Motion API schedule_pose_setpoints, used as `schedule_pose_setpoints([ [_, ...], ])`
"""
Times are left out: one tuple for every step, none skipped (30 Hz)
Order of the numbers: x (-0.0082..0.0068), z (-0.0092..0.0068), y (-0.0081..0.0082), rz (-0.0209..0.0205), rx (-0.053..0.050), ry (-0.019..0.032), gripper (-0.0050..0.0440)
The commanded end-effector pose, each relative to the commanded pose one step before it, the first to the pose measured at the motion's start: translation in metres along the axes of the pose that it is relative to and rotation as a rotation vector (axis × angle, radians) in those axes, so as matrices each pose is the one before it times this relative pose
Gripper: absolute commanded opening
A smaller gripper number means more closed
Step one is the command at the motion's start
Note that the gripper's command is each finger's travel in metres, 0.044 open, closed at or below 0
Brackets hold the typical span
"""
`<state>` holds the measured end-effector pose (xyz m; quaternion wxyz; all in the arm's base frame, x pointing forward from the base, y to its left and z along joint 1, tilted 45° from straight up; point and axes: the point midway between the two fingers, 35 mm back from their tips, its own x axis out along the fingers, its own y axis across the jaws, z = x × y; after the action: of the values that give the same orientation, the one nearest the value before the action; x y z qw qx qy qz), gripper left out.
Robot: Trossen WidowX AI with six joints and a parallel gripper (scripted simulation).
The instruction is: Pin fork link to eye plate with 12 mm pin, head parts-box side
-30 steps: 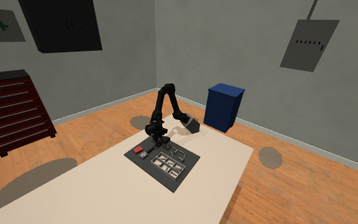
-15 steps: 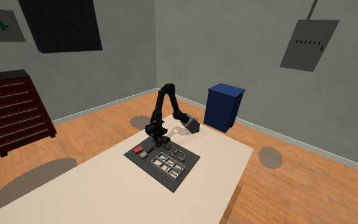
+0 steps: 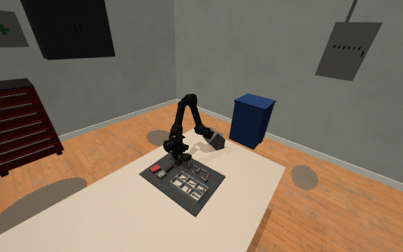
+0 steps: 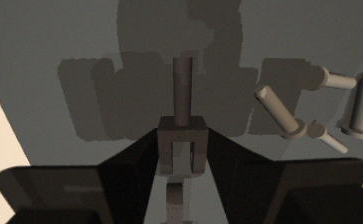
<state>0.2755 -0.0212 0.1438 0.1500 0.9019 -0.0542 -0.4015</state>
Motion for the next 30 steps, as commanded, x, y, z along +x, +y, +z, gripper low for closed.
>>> schedule_pose_setpoints([
  [0.00105, 0.00239, 0.00626, 0.02466, 0.0079, -0.01069, 0.0128],
  [0.0, 0.0, 0.0, 0.0, 0.0, 0.0, 0.0128],
  [0.0, 0.0, 0.0, 0.0, 0.0, 0.0, 0.0128],
  [0.0, 0.0, 0.0, 0.0, 0.0, 0.0, 0.0128],
  [0.0, 0.0, 0.0, 0.0, 0.0, 0.0, 0.0128],
  [0.0, 0.0, 0.0, 0.0, 0.0, 0.0, 0.0128],
  [0.0, 0.0, 0.0, 0.0, 0.0, 0.0, 0.0128],
  [0.0, 0.0, 0.0, 0.0, 0.0, 0.0, 0.0128],
  [0.0, 0.0, 0.0, 0.0, 0.0, 0.0, 0.0128],
  [0.0, 0.0, 0.0, 0.0, 0.0, 0.0, 0.0128],
  [0.0, 0.0, 0.0, 0.0, 0.0, 0.0, 0.0128],
  [0.0, 0.0, 0.0, 0.0, 0.0, 0.0, 0.0128],
  [0.0, 0.0, 0.0, 0.0, 0.0, 0.0, 0.0128],
  [0.0, 0.0, 0.0, 0.0, 0.0, 0.0, 0.0128],
  [0.0, 0.0, 0.0, 0.0, 0.0, 0.0, 0.0128],
  [0.0, 0.0, 0.0, 0.0, 0.0, 0.0, 0.0128],
  [0.0, 0.0, 0.0, 0.0, 0.0, 0.0, 0.0128],
  [0.0, 0.0, 0.0, 0.0, 0.0, 0.0, 0.0128],
  [0.0, 0.0, 0.0, 0.0, 0.0, 0.0, 0.0128],
  [0.0, 0.0, 0.0, 0.0, 0.0, 0.0, 0.0128],
  [0.0, 0.0, 0.0, 0.0, 0.0, 0.0, 0.0128],
  [0.0, 0.0, 0.0, 0.0, 0.0, 0.0, 0.0128],
  [0.0, 0.0, 0.0, 0.0, 0.0, 0.0, 0.0128],
  [0.0, 0.0, 0.0, 0.0, 0.0, 0.0, 0.0128],
  [-0.00004, -0.00008, -0.0002, -0.00079, -0.0003, 0.00035, 0.0128],
  [-0.00007, -0.00015, -0.0004, -0.0016, -0.0005, 0.0007, 0.0128],
  [-0.00012, -0.00024, -0.00062, -0.00248, -0.0008, 0.00108, 0.0128],
  [-0.00016, -0.00033, -0.00087, -0.00346, -0.0011, 0.0015, 0.0128],
  [-0.00016, -0.00033, -0.00087, -0.00345, -0.0011, 0.00149, 0.0128],
  [-0.00016, -0.00033, -0.00088, -0.0035, -0.0011, 0.0015, 0.0128],
])
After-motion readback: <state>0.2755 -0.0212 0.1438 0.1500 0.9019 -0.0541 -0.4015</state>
